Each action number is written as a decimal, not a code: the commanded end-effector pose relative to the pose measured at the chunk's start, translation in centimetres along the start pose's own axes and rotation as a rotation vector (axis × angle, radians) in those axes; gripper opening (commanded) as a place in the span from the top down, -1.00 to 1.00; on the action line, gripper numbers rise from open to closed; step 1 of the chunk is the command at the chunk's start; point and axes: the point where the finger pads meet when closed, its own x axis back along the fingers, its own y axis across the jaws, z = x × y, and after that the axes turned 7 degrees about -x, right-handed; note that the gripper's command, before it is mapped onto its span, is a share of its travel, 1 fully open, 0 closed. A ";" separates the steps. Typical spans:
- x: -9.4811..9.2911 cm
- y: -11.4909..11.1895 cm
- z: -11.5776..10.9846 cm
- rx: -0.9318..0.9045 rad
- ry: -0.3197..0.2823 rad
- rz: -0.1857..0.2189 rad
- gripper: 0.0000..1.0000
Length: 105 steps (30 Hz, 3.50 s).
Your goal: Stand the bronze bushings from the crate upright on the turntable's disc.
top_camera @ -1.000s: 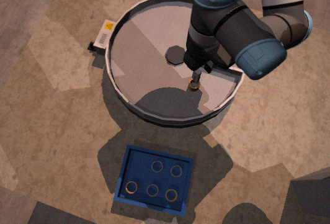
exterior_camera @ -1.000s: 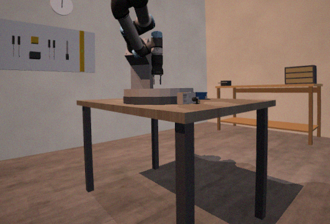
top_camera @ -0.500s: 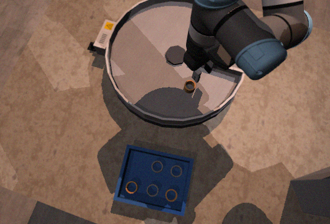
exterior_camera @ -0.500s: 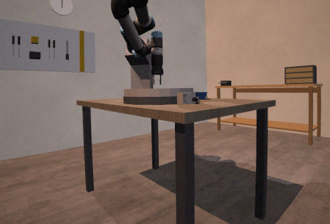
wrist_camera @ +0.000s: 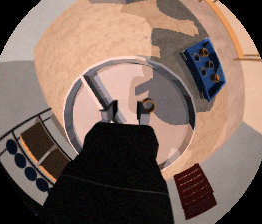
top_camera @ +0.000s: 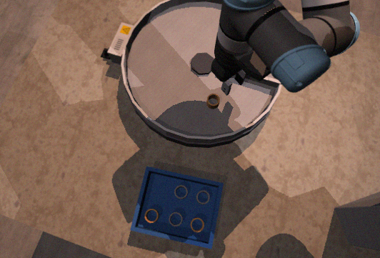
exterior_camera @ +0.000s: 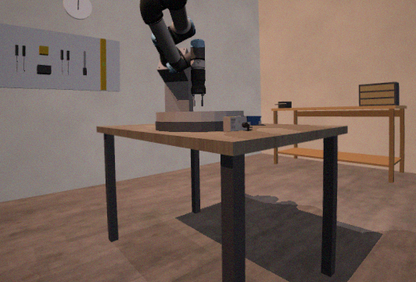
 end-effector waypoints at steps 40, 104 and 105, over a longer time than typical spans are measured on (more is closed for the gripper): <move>0.2 22.8 22.5 0.002 -0.004 -0.003 -0.52; 0.2 23.5 22.8 0.000 0.000 -0.002 -0.52; 0.2 23.5 22.8 0.000 0.000 -0.002 -0.52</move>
